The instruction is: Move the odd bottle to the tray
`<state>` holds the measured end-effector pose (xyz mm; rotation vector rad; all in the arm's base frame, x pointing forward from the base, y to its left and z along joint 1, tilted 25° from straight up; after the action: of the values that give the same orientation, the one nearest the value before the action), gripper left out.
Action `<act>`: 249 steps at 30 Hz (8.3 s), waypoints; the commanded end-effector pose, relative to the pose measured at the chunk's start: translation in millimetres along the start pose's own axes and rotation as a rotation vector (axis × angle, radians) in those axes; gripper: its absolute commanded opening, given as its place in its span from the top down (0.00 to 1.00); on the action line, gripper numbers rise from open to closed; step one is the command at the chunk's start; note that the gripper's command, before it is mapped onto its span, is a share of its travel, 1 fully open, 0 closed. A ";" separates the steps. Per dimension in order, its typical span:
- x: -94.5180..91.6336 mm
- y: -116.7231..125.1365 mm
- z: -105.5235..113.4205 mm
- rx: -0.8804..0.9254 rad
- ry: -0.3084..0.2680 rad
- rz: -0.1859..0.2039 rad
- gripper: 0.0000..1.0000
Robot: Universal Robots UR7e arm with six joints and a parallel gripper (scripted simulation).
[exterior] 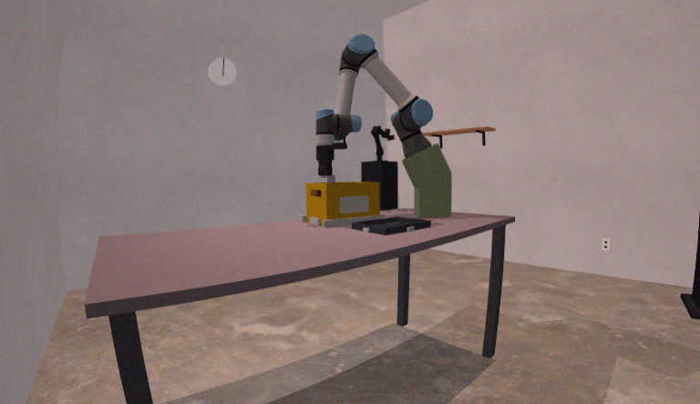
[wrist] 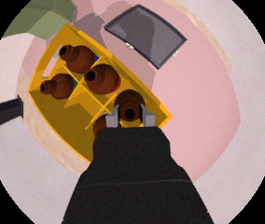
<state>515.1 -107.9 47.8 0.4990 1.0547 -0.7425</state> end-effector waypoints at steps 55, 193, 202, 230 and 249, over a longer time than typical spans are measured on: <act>-0.3 0.1 3.3 0.003 -0.004 0.002 0.00; -84.8 -129.4 -35.2 0.004 0.010 0.001 1.00; -83.0 -177.4 -69.5 0.003 0.000 0.001 1.00; -82.1 -184.6 -76.0 0.002 -0.002 0.001 0.00; -82.2 -184.5 -76.1 0.002 -0.002 0.000 0.00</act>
<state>308.5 -152.7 87.0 0.4983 1.0514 -0.7428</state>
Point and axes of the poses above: the point where the finger pads meet when closed, its own x axis out along the fingers, its own y axis across the jaws, z = x × y, the point moved 2 cm from there along -x, back along the fingers, and after that the axes turned 5 degrees about -x, right-handed, at the moved point
